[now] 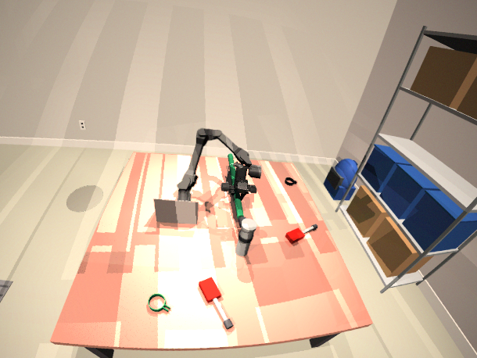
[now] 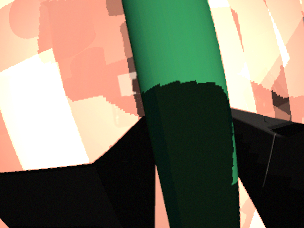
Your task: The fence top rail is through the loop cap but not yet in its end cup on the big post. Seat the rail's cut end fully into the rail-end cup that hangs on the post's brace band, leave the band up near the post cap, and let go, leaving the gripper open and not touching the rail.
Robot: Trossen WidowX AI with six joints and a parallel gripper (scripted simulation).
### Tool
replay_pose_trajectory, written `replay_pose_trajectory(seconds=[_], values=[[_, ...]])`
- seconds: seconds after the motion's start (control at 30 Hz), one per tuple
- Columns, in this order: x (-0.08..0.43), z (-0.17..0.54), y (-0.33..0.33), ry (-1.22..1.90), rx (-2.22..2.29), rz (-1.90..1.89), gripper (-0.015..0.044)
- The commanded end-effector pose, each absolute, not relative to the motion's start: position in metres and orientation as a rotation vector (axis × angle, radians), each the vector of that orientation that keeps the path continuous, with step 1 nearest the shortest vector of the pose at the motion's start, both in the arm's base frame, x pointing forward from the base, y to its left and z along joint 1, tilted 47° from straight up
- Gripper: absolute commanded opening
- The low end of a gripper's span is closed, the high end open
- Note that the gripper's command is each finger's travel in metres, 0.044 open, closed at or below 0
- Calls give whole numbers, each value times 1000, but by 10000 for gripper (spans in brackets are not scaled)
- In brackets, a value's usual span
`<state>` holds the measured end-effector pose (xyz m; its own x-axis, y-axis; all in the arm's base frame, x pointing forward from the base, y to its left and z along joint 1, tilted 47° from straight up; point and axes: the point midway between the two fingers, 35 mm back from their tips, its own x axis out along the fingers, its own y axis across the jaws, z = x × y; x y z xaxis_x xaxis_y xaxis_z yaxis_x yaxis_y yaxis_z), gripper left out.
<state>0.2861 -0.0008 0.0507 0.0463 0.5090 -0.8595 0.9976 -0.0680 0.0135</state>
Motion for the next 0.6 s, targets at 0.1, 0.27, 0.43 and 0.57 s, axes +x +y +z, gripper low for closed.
replay_pose_trajectory(seconds=[0.1,0.27,0.43,0.57], values=[[286,50,0,1538,1658,-929,0],[286,51,-1,1538,1658,-929,0],[287,51,-3,1538,1658,-929,0],[289,52,-6,1538,1658,-929,0]])
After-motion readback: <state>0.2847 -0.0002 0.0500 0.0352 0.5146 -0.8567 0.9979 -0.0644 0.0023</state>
